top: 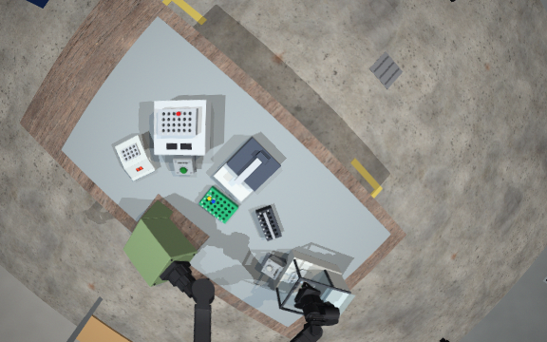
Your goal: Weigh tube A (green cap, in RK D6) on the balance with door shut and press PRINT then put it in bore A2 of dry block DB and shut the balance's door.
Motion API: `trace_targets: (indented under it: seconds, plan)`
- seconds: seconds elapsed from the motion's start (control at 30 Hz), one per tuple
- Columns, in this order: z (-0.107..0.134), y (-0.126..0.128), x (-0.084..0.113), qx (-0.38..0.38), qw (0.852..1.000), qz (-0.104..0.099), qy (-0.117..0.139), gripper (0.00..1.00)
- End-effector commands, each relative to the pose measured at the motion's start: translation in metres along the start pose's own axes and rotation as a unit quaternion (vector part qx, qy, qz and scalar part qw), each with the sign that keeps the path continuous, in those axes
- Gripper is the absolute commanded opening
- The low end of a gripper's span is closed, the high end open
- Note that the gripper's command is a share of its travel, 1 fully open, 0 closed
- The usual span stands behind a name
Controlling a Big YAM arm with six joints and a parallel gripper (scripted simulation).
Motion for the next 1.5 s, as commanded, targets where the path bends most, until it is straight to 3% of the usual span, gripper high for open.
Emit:
trace_targets:
  seconds: [0.0,0.27,0.3,1.47]
  plan:
    - [-0.0014,-0.0029,-0.0050,-0.002,1.000,0.006,0.001,0.36]
    - [-0.0014,-0.0029,-0.0050,-0.002,1.000,0.006,0.001,0.36]
    - [-0.0014,-0.0029,-0.0050,-0.002,1.000,0.006,0.001,0.09]
    - [-0.0014,-0.0029,-0.0050,-0.002,1.000,0.006,0.001,0.09]
Point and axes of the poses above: the point where the finger pads meet when closed, its own x axis back along the fingers, its own y axis across the jaws, z = x × y, the point moved 4 cm from there along x, back along the fingers, and after that the axes turned 6 degrees about -x, right-handed, at the moved point
